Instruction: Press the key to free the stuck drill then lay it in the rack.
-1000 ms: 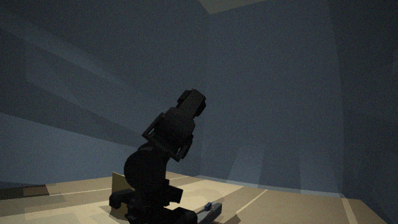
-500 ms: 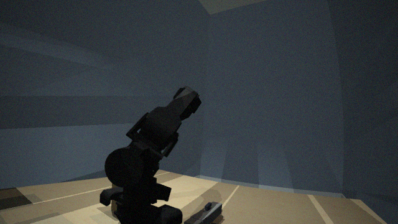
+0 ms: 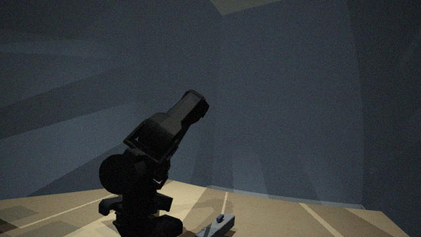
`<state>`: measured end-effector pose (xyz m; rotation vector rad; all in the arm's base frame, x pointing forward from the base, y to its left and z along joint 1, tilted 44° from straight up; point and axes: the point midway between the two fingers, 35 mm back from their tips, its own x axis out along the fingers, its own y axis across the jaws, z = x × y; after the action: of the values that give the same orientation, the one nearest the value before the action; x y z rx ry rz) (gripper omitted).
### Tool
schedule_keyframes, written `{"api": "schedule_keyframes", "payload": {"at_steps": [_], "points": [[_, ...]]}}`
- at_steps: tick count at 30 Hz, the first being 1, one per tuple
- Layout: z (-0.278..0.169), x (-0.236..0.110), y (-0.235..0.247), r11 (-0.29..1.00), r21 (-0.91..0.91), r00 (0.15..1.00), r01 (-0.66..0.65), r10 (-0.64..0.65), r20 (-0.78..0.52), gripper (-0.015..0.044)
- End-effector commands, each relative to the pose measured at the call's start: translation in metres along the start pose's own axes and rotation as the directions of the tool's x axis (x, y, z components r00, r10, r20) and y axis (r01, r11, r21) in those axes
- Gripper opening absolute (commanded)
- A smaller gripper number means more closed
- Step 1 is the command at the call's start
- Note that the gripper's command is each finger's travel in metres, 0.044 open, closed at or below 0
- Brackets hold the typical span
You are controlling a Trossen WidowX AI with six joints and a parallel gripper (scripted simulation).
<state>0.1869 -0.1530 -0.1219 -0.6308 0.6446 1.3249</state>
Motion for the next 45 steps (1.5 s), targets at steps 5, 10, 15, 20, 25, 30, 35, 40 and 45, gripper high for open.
{"api": "schedule_keyframes", "payload": {"at_steps": [5, 10, 15, 20, 25, 30, 35, 40, 45], "points": [[0.001, 0.014, 0.001, 1.000, 0.000, 1.000, -0.003, 0.003, 0.005, 0.0000], [0.001, 0.019, 0.002, 1.000, 0.000, 1.000, -0.003, 0.003, 0.006, 0.0000], [0.001, 0.022, 0.001, 1.000, 0.000, 1.000, -0.002, 0.002, 0.006, 0.0000], [0.001, 0.027, 0.001, 1.000, 0.000, 1.000, -0.002, 0.002, 0.006, 0.0000], [0.001, 0.032, 0.000, 1.000, 0.000, 1.000, -0.002, 0.002, 0.006, 0.0000], [0.001, 0.036, 0.000, 1.000, 0.000, 1.000, -0.002, 0.002, 0.006, 0.0000], [0.001, 0.041, 0.000, 1.000, 0.000, 1.000, -0.002, 0.002, 0.007, 0.0000], [0.001, 0.045, 0.000, 1.000, 0.000, 1.000, -0.002, 0.002, 0.007, 0.0000], [0.002, 0.048, 0.002, 1.000, 0.000, 1.000, -0.002, 0.002, 0.007, 0.0000]]}}
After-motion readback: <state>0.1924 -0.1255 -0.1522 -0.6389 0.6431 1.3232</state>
